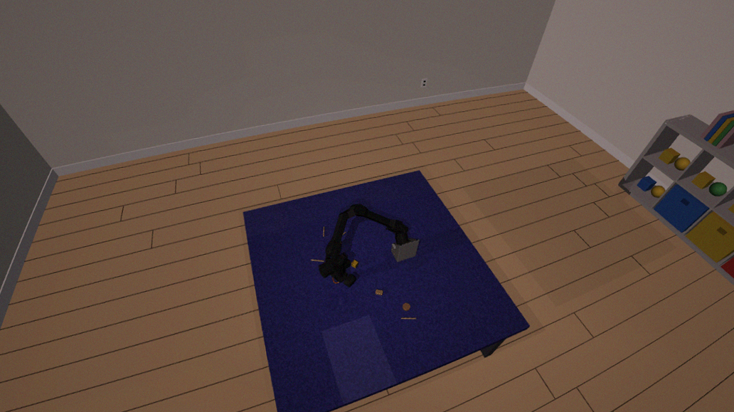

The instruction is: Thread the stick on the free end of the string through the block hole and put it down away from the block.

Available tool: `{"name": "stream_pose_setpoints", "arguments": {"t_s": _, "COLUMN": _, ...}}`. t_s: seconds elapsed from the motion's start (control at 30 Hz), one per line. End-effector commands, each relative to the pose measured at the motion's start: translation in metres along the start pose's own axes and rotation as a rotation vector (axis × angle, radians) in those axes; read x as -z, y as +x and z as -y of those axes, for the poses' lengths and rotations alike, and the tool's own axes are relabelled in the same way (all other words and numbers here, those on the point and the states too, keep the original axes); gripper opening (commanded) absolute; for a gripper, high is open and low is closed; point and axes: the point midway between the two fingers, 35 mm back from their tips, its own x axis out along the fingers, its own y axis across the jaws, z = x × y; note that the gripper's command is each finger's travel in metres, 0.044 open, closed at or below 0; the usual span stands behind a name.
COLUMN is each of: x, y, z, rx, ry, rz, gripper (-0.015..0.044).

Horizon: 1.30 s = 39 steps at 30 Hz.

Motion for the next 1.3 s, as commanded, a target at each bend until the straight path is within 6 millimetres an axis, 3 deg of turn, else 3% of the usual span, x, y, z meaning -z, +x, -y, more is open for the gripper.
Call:
{"name": "stream_pose_setpoints", "arguments": {"t_s": 0.0, "x": -0.005, "y": 0.001, "z": 0.001, "rx": 0.003, "ry": -0.009, "rz": 0.003, "gripper": 0.0000}}
{"name": "stream_pose_setpoints", "arguments": {"t_s": 1.27, "x": -0.053, "y": 0.001, "z": 0.001, "rx": 0.003, "ry": -0.011, "rz": 0.004, "gripper": 0.0000}}
